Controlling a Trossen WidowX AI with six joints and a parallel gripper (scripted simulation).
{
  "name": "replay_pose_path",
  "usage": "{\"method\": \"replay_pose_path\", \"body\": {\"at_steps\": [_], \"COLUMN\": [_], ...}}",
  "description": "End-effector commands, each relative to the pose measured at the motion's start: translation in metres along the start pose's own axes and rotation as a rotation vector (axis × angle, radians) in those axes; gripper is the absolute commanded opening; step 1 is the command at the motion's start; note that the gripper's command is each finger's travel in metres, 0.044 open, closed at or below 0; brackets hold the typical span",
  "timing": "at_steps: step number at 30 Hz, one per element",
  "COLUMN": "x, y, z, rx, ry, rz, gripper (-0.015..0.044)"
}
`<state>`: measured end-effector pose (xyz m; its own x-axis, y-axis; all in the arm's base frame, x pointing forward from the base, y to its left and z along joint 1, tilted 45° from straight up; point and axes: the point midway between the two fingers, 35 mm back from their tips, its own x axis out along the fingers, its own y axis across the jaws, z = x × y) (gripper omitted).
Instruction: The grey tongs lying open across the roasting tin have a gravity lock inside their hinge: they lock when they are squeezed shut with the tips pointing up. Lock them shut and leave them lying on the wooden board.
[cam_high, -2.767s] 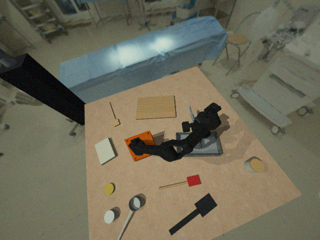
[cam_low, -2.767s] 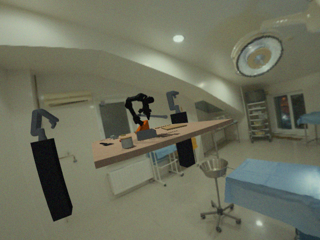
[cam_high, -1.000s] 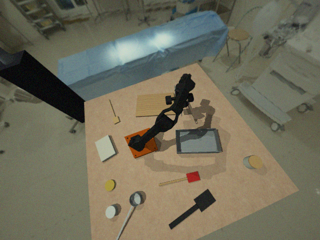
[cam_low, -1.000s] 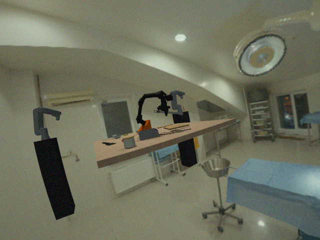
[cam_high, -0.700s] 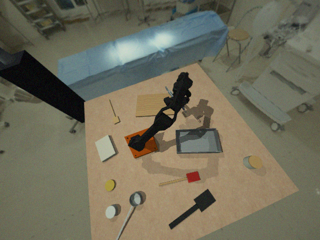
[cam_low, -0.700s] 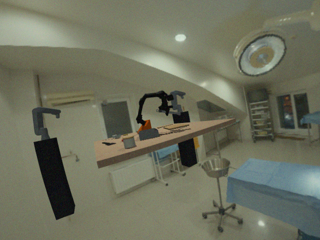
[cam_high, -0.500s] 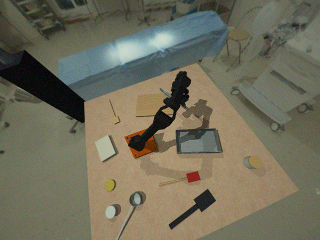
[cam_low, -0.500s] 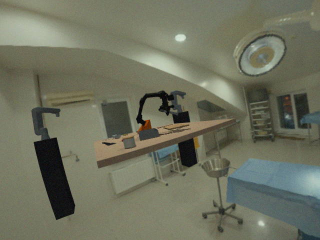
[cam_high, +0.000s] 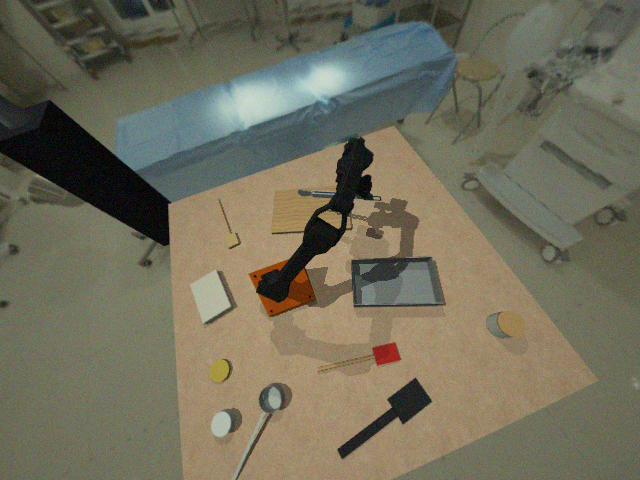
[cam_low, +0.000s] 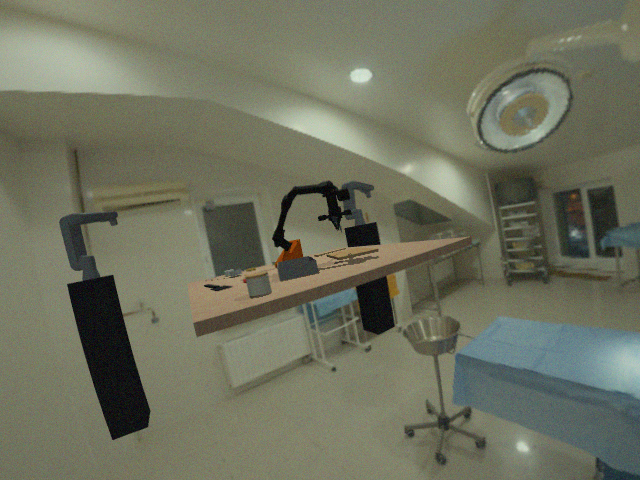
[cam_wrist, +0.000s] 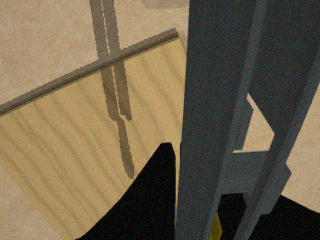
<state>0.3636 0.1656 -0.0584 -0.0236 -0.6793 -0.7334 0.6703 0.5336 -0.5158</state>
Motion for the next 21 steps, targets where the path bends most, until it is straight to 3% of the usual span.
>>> {"method": "replay_pose_path", "body": {"at_steps": [1, 21], "x": [-0.004, -0.005], "y": [0.005, 0.015], "z": [-0.009, -0.045], "rx": [-0.149, -0.911], "ry": [0.000, -0.003], "rz": [0.013, 0.017], "gripper": [-0.0150, -0.0150]}}
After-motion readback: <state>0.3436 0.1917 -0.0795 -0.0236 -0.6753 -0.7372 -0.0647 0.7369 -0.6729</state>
